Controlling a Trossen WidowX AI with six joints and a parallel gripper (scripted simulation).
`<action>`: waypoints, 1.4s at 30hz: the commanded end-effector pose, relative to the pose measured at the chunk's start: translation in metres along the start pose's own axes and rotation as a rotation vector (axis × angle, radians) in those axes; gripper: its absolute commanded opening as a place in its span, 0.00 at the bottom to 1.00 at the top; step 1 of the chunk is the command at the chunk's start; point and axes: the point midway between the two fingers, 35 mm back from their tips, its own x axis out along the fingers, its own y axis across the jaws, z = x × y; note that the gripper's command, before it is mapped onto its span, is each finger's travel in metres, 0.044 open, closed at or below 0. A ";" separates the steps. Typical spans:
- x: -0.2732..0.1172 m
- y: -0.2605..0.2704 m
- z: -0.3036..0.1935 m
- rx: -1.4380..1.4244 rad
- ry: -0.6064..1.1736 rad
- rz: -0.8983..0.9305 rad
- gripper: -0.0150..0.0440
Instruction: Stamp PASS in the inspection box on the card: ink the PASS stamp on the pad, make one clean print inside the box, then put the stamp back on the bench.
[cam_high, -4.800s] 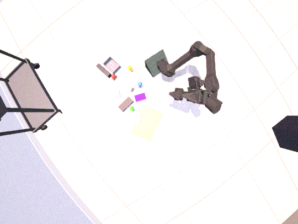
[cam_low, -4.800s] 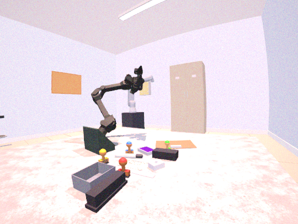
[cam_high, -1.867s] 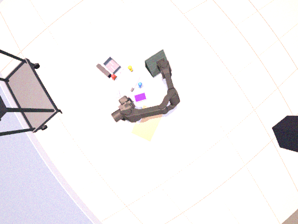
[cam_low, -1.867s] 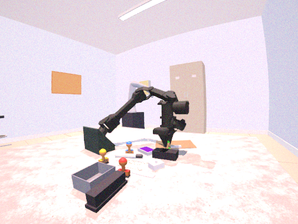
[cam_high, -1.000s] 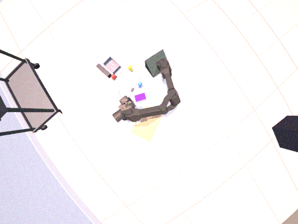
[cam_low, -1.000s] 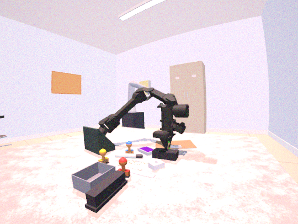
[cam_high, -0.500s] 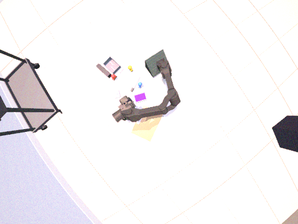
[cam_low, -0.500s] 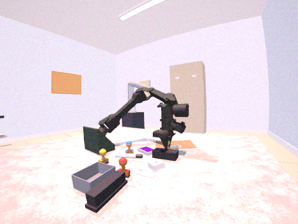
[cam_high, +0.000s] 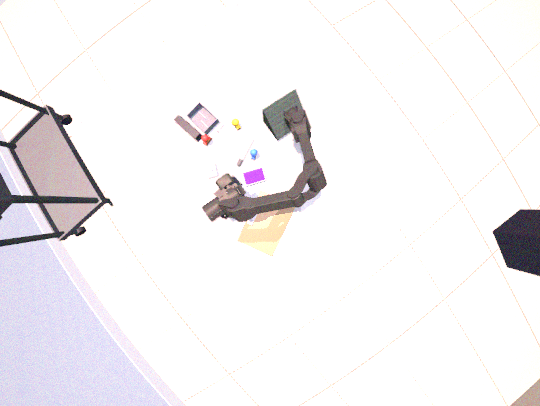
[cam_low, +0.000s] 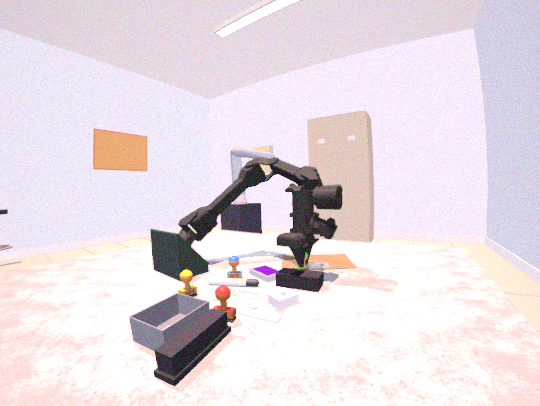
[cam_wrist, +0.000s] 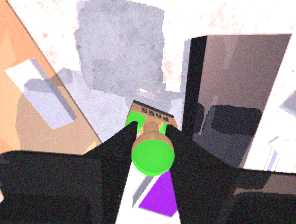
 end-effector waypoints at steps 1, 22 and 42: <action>-0.002 0.000 0.001 -0.004 0.000 -0.003 0.25; -0.013 0.000 0.001 -0.004 0.000 -0.005 0.25; -0.022 0.000 0.002 -0.004 0.000 -0.006 0.25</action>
